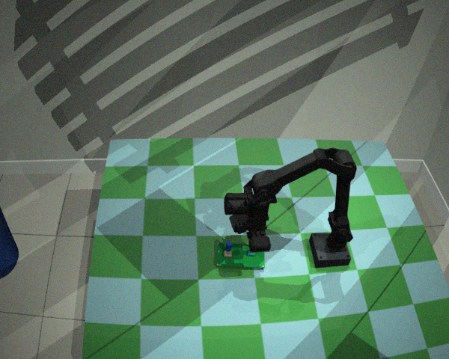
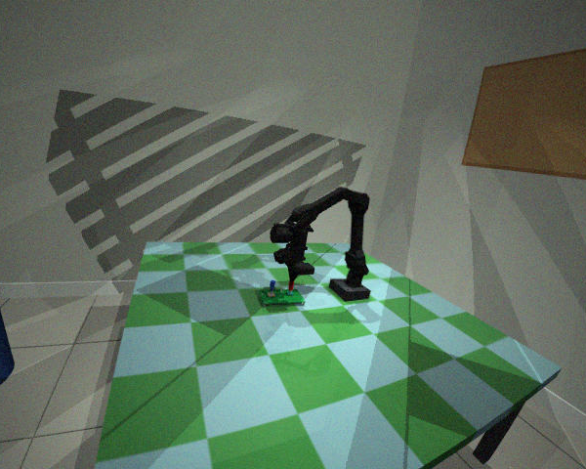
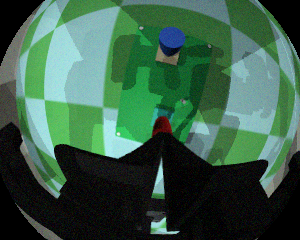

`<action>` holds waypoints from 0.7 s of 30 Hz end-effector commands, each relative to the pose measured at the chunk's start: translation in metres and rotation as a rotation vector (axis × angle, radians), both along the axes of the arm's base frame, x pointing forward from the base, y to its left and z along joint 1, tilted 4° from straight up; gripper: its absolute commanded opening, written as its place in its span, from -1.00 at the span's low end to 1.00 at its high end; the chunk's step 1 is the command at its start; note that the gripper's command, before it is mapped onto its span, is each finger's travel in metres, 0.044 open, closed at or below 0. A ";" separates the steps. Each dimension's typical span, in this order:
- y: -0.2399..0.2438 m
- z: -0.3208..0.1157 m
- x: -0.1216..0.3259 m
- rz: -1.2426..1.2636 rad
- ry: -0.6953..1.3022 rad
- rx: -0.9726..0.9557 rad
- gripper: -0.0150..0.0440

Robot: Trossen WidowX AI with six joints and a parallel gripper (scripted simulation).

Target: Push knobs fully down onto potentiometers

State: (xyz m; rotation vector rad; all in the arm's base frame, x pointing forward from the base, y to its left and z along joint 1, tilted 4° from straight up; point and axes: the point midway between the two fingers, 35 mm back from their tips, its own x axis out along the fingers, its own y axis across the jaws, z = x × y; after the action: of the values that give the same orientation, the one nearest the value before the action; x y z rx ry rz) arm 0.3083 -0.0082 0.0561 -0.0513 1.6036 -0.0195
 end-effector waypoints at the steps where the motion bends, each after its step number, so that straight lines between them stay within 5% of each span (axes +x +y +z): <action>1: 0.000 -0.002 -0.001 0.004 0.002 0.005 -0.49; 21: 0.000 -0.007 -0.001 0.004 0.002 0.005 -0.49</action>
State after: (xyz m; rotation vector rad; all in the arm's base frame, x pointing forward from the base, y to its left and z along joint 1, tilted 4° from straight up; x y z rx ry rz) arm 0.3079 -0.0083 0.0543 -0.0510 1.6026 -0.0189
